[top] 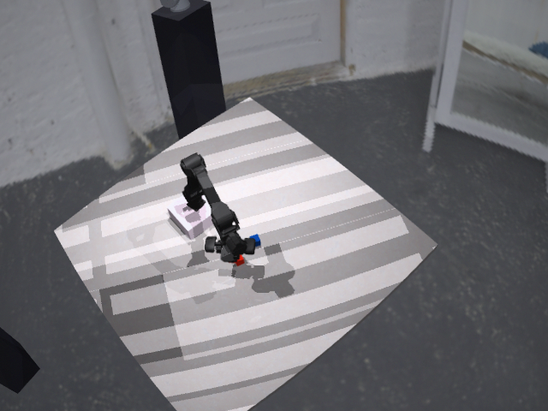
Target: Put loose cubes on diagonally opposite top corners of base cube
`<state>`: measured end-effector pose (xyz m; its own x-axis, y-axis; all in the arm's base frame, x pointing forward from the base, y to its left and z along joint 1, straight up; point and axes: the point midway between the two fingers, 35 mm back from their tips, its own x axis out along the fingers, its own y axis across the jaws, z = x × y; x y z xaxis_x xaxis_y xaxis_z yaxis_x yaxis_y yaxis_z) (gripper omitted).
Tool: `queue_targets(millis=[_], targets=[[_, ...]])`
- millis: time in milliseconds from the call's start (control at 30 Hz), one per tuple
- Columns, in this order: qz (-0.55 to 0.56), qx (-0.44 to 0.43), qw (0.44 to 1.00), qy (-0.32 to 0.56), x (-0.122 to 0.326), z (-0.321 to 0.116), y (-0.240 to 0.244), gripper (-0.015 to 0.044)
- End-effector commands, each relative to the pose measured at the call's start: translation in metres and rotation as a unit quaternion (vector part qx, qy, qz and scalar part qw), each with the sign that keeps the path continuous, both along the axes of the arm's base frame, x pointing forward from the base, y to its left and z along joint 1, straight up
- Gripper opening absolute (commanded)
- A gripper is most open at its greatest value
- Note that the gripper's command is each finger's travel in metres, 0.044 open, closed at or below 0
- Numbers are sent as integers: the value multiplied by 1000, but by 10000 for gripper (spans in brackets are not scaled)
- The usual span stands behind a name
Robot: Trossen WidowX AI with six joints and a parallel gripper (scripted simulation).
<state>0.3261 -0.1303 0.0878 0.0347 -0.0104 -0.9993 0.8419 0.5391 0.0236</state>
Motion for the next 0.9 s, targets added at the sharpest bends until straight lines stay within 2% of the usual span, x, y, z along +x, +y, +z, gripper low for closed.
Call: queue_targets(millis=[0, 433, 867], targets=[[55, -2, 998, -2, 3, -2, 13, 105], [209, -5, 978, -3, 9, -9, 52, 105], [359, -9, 933, -1, 9, -18, 92, 105]])
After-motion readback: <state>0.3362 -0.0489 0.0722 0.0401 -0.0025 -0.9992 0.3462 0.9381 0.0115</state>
